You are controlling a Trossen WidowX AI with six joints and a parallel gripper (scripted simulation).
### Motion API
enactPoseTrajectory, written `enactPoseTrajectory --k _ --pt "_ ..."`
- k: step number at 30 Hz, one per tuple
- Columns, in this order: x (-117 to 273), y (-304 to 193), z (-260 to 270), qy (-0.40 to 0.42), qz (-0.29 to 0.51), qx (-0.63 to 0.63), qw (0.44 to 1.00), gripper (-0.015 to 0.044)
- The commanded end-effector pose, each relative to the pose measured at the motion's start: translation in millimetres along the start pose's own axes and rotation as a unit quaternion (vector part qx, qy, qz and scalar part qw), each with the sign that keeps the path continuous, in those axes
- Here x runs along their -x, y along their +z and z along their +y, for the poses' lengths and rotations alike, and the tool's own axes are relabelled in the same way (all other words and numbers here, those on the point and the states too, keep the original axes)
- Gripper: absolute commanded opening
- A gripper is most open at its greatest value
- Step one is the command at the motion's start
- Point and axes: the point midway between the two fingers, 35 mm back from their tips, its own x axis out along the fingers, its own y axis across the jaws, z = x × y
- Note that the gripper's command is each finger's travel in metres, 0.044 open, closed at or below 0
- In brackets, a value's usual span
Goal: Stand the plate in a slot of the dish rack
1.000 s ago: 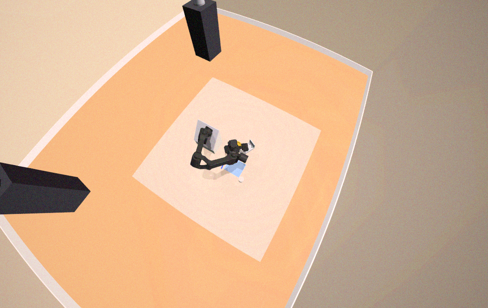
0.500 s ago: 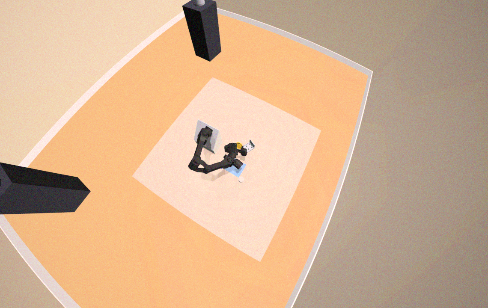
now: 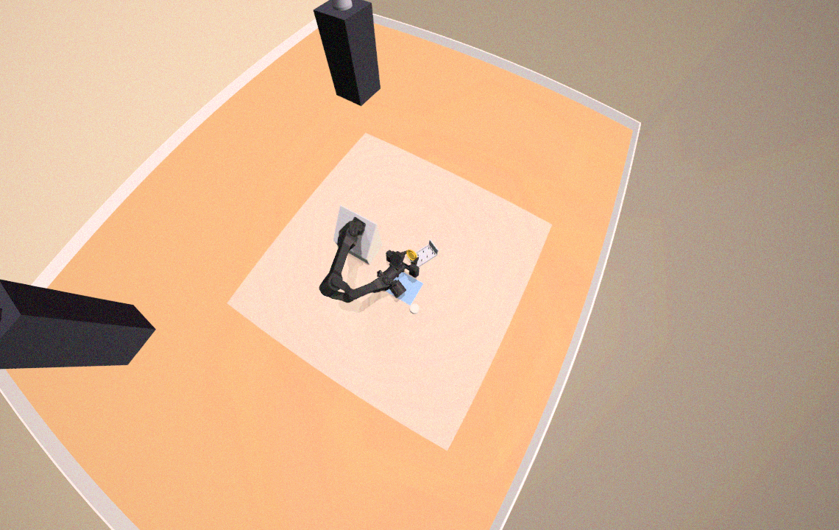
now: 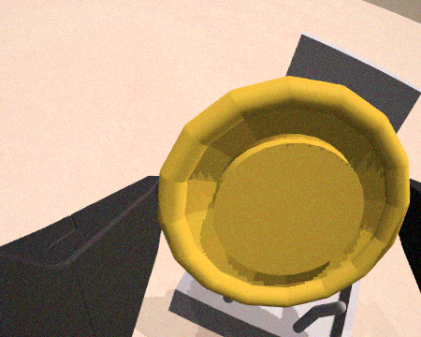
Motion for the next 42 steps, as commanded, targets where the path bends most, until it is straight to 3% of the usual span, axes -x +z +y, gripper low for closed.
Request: enactPoseTrajectory --k 1,11,42 --pt "3.9 -4.5 0.1 -0.040 -0.014 -0.015 0.999 0.0000" --pt "17.5 -19.5 -2.8 -0.136 -0.034 -0.037 0.989 0.0000" --pt "-10.8 -11.3 -12.6 -0.141 -0.028 -0.034 0.989 0.0000"
